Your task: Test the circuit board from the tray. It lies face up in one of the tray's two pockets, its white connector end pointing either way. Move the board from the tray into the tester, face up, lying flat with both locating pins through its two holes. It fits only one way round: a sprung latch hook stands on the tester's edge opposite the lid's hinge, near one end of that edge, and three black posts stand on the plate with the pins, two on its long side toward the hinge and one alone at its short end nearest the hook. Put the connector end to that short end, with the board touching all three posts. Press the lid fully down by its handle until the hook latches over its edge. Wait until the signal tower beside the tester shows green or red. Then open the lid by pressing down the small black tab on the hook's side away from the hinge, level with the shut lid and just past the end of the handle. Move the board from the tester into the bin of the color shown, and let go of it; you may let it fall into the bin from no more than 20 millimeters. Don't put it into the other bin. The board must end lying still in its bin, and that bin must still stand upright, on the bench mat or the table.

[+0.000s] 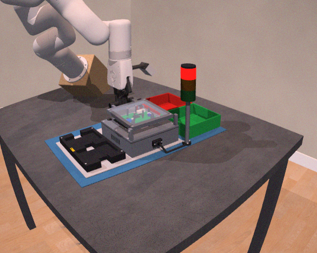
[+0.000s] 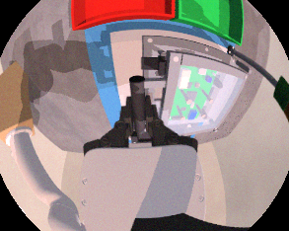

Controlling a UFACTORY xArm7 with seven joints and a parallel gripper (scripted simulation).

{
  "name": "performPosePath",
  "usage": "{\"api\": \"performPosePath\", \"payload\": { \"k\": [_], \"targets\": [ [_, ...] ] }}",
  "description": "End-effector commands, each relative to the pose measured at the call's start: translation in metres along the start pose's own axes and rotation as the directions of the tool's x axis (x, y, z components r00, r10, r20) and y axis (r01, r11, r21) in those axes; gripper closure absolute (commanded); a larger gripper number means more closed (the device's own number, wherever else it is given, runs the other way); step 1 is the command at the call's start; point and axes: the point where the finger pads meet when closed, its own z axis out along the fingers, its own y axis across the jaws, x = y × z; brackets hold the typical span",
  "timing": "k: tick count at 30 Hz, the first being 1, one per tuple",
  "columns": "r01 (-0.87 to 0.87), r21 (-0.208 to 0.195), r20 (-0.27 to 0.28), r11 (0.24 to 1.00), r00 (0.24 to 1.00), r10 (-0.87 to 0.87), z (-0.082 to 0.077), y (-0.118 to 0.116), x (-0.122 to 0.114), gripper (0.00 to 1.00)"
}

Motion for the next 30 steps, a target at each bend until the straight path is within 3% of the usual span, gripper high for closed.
{"api": "performPosePath", "payload": {
  "k": [1, 30],
  "targets": [
    [0.0, -0.003, -0.001, 1.0, 1.0, 0.0, -0.0009, 0.001, 0.0007, 1.0],
    [0.0, -0.003, -0.001, 1.0, 1.0, 0.0, -0.0085, 0.0019, 0.0006, 1.0]
  ]
}}
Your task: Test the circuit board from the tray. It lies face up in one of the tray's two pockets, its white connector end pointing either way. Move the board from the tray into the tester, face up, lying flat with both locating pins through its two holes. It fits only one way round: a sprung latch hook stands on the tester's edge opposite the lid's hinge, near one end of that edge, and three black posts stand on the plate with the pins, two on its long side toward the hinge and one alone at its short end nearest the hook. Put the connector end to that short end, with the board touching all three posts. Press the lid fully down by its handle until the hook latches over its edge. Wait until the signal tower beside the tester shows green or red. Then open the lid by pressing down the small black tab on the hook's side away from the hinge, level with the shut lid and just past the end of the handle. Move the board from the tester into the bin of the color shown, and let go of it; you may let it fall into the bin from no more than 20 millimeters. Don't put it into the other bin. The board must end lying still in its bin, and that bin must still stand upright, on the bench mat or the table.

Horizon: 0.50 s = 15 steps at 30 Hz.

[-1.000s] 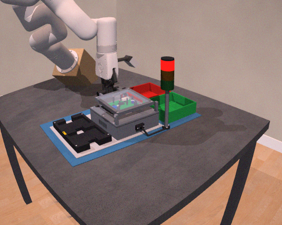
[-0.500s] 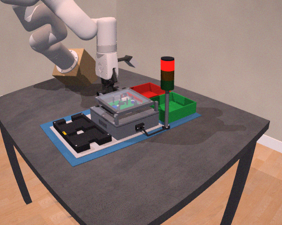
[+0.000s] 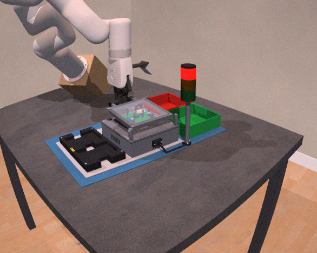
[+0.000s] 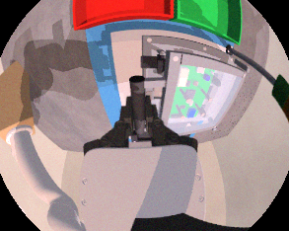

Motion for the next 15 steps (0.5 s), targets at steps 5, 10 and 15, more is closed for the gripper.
{"api": "performPosePath", "payload": {
  "k": [5, 10, 15],
  "targets": [
    [0.0, -0.004, -0.002, 1.0, 1.0, 0.0, -0.008, 0.002, 0.001, 1.0],
    [0.0, -0.003, -0.002, 1.0, 1.0, 0.0, -0.011, 0.002, 0.001, 1.0],
    [0.0, -0.004, -0.002, 1.0, 1.0, 0.0, -0.019, 0.004, 0.001, 1.0]
  ]
}}
